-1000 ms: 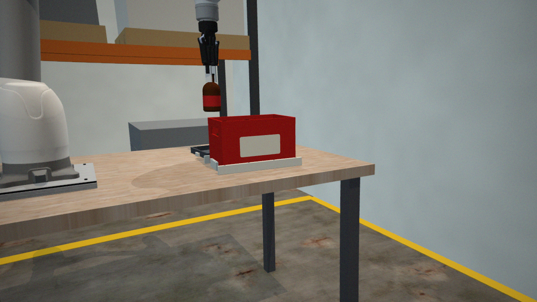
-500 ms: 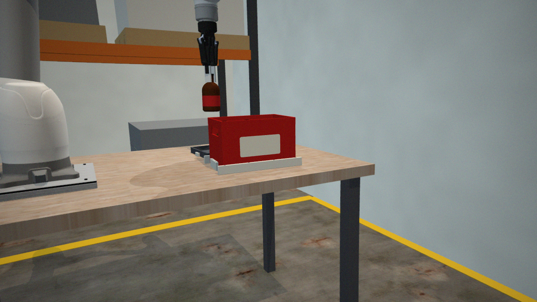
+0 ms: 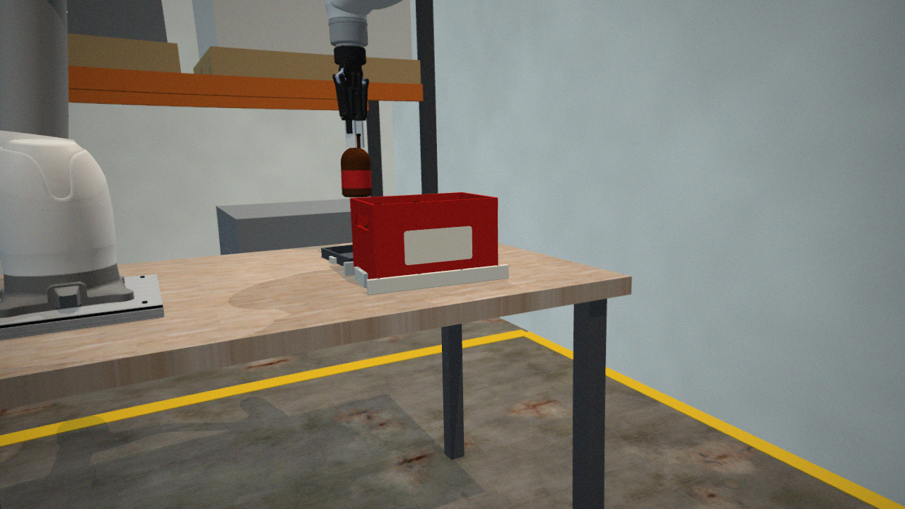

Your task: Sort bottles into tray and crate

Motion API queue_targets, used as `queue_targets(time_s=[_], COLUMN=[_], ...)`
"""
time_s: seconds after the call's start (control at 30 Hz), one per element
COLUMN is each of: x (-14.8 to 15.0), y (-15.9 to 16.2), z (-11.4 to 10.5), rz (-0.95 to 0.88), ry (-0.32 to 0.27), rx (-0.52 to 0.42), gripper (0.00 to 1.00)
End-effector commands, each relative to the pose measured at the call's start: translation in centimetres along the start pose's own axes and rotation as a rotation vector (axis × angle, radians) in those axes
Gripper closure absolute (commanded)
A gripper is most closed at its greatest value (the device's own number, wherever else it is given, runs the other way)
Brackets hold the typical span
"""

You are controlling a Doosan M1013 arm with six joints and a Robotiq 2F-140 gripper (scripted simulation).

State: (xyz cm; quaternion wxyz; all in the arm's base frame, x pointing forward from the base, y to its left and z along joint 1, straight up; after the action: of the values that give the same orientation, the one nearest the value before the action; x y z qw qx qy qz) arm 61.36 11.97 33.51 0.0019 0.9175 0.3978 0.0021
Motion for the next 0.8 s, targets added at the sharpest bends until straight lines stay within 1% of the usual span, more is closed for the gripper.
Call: queue_targets(time_s=[0.0,0.13,0.6,0.77], x=[0.0,0.0,0.0,0.0], y=[0.0,0.0,0.0,0.0], z=[0.6,0.9,3.7,4.2], rz=[0.000,0.000,0.000,0.000], ry=[0.000,0.000,0.000,0.000], rx=[0.000,0.000,0.000,0.000], gripper=[1.00,1.00,1.00,1.00])
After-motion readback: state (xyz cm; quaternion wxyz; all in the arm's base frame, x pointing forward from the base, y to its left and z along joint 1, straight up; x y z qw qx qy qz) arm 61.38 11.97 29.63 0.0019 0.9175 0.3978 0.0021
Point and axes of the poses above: the point where the finger pads meet when closed, its own z axis out along the fingers, its own x axis across the jaws, y = z × x, the point moved 4 cm from there along -z, back along the fingers, and after that the axes turned 12 degrees about -z, right-handed, at the moved point
